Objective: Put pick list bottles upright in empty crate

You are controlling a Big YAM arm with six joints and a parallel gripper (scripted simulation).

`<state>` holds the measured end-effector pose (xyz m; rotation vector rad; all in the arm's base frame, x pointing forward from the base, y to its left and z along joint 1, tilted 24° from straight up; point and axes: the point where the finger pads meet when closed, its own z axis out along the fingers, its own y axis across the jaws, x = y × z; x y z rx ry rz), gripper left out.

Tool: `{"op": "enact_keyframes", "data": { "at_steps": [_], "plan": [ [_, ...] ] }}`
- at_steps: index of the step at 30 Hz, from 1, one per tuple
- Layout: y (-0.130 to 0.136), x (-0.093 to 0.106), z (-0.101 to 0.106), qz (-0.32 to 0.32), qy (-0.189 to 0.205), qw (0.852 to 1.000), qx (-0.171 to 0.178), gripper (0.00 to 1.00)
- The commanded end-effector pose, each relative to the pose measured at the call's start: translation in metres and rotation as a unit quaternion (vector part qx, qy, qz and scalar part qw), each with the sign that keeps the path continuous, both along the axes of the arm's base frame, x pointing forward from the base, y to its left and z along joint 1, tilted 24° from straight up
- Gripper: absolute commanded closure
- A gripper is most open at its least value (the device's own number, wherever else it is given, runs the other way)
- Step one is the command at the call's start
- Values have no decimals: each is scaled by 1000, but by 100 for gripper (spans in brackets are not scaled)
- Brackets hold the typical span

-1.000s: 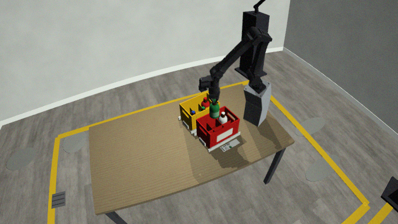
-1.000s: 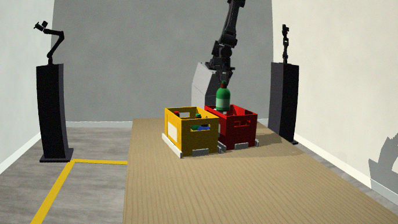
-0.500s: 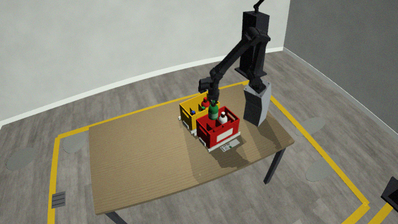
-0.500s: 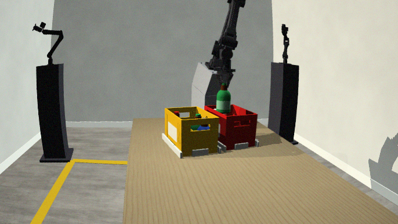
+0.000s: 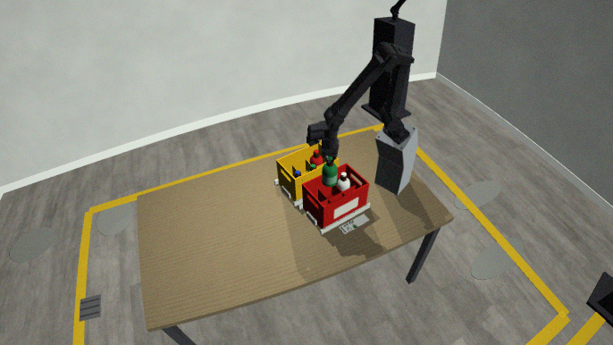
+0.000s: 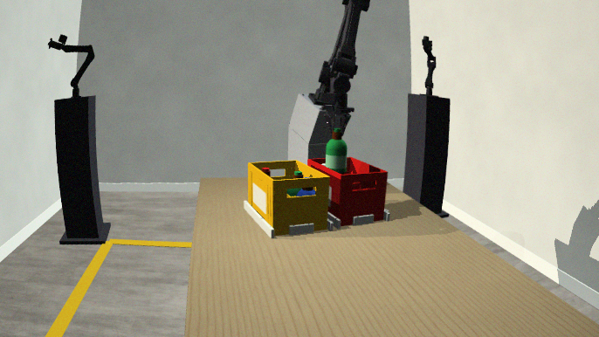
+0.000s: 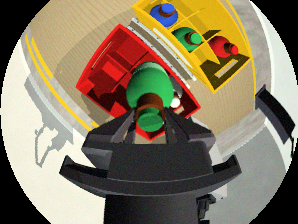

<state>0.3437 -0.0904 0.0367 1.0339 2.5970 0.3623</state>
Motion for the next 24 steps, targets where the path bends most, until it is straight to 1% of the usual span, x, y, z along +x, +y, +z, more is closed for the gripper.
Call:
{"op": "enact_keyframes", "data": {
  "at_steps": [1, 3, 6, 11, 12, 13, 16, 19, 21, 24],
  "plan": [
    [2, 8, 4, 1, -12, 1000, -5, 100],
    [1, 14, 6, 2, -18, 1000, -7, 100],
    [2, 11, -4, 1, -8, 1000, -4, 100],
    [4, 8, -5, 2, -11, 1000, -5, 100],
    [-1, 23, 6, 4, -26, 1000, -10, 100],
    [0, 22, -1, 3, -18, 1000, -7, 100],
    [2, 19, -7, 2, -14, 1000, -5, 100],
    [3, 19, -6, 2, -19, 1000, -7, 100],
    [4, 16, -15, 2, -10, 1000, -4, 100],
    [6, 12, -20, 1, -7, 1000, -3, 100]
  ]
}}
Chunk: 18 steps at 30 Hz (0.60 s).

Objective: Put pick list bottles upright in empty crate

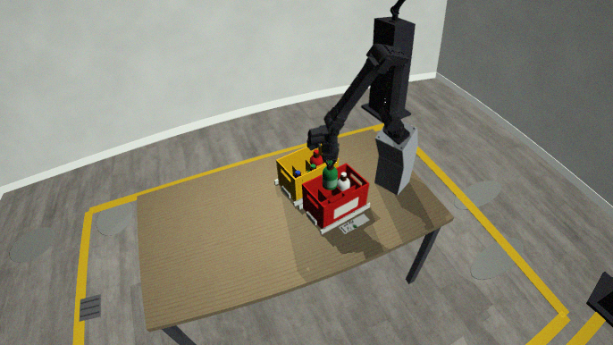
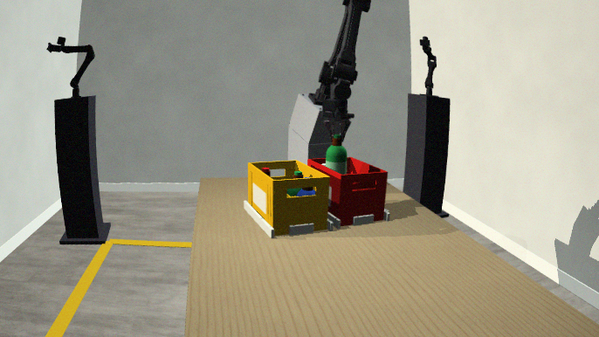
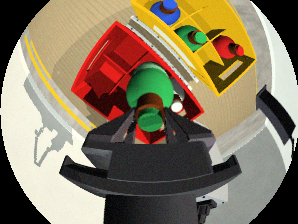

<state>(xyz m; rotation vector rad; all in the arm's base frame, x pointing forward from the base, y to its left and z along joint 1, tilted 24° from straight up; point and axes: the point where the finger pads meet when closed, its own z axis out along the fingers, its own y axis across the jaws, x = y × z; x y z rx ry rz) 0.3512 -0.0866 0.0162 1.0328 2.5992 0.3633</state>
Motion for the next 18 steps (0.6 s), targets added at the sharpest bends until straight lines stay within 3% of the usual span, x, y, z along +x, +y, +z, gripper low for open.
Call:
{"op": "enact_keyframes", "data": {
  "at_steps": [1, 4, 5, 18],
  "plan": [
    [3, 4, 2, 1, -10, 1000, -4, 100],
    [3, 7, 3, 1, -13, 1000, -5, 100],
    [-3, 20, 10, 2, -24, 1000, -10, 100],
    [0, 23, -6, 1, -18, 1000, -7, 100]
  ]
}}
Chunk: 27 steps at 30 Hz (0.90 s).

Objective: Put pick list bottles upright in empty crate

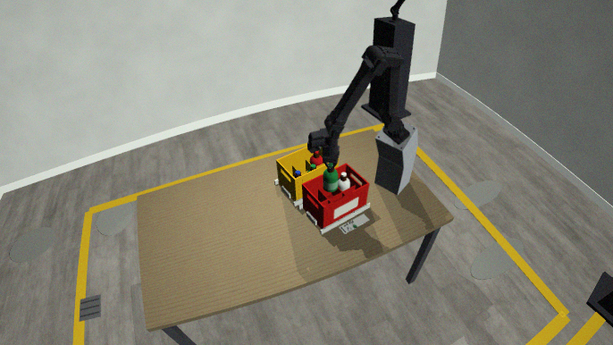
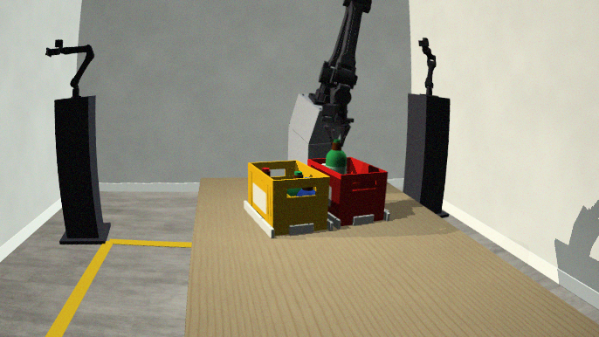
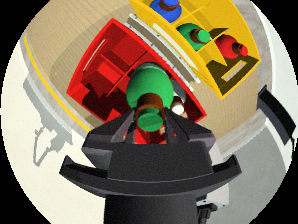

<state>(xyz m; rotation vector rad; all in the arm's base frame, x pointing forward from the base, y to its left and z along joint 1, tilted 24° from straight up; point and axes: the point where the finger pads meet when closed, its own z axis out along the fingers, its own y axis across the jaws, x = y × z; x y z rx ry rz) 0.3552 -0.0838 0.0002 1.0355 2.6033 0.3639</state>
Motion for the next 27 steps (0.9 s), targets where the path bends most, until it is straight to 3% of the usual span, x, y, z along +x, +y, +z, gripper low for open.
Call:
{"op": "enact_keyframes", "data": {
  "at_steps": [1, 4, 6, 18, 22, 24, 27],
  "plan": [
    [-2, 20, 11, 1, -23, 1000, -9, 100],
    [-4, 23, 19, 2, -35, 999, -13, 100],
    [-2, 21, 5, 1, -19, 1000, -7, 100],
    [0, 25, -7, 1, -18, 1000, -7, 100],
    [-1, 30, 3, 2, -34, 999, -12, 100],
    [1, 27, -10, 1, -19, 1000, -7, 100],
    [1, 27, -14, 1, -17, 1000, -6, 100]
  ]
}}
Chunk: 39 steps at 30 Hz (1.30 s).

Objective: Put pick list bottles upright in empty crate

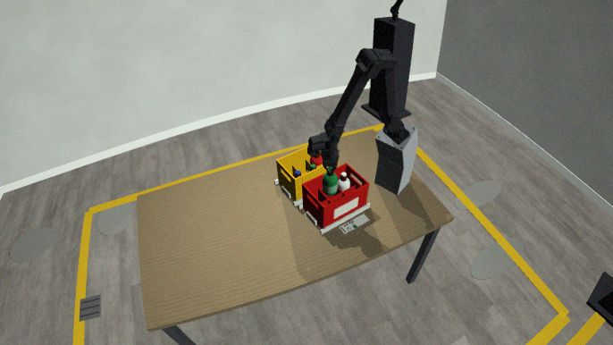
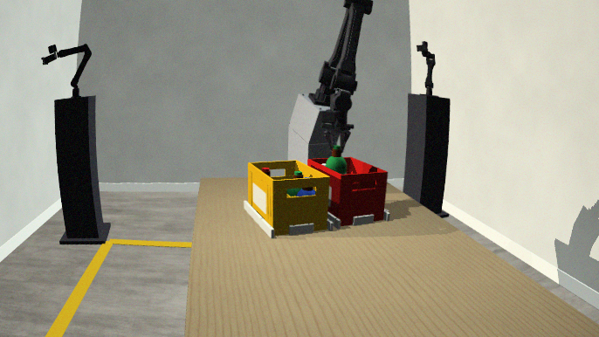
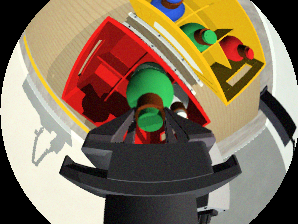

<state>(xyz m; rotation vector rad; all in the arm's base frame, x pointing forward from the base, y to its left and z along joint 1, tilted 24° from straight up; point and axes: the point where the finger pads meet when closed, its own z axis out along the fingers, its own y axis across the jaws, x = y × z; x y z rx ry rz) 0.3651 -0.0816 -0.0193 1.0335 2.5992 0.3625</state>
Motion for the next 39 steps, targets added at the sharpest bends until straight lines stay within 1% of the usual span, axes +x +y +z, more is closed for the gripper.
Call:
{"op": "enact_keyframes", "data": {
  "at_steps": [1, 4, 7, 10, 11, 12, 13, 14, 18, 20, 23, 27, 28, 29, 31, 35, 37, 39],
  "plan": [
    [-1, 18, 4, 2, -15, 1000, -5, 100],
    [-1, 21, 8, 2, -24, 1000, -8, 100],
    [-1, 20, -1, 1, -15, 1000, -6, 100],
    [0, 20, -2, 1, -15, 1000, -6, 100],
    [-2, 25, 9, 2, -31, 999, -11, 100],
    [-1, 25, 7, 2, -29, 1000, -10, 100],
    [0, 23, -2, 2, -19, 1000, -6, 100],
    [1, 22, -6, 2, -14, 1000, -5, 100],
    [1, 23, -10, 2, -14, 1000, -5, 100],
    [1, 27, -5, 1, -22, 1000, -8, 100],
    [2, 25, -15, 2, -14, 1000, -5, 100],
    [2, 26, -17, 1, -13, 1000, -5, 100],
    [0, 31, -5, 2, -30, 999, -11, 100],
    [1, 32, -6, 2, -30, 999, -10, 100],
    [3, 28, -20, 2, -14, 1000, -5, 100],
    [4, 29, -25, 2, -13, 1000, -5, 100],
    [3, 32, -20, 1, -21, 1000, -7, 100],
    [4, 31, -26, 2, -15, 1000, -5, 100]
  ]
}}
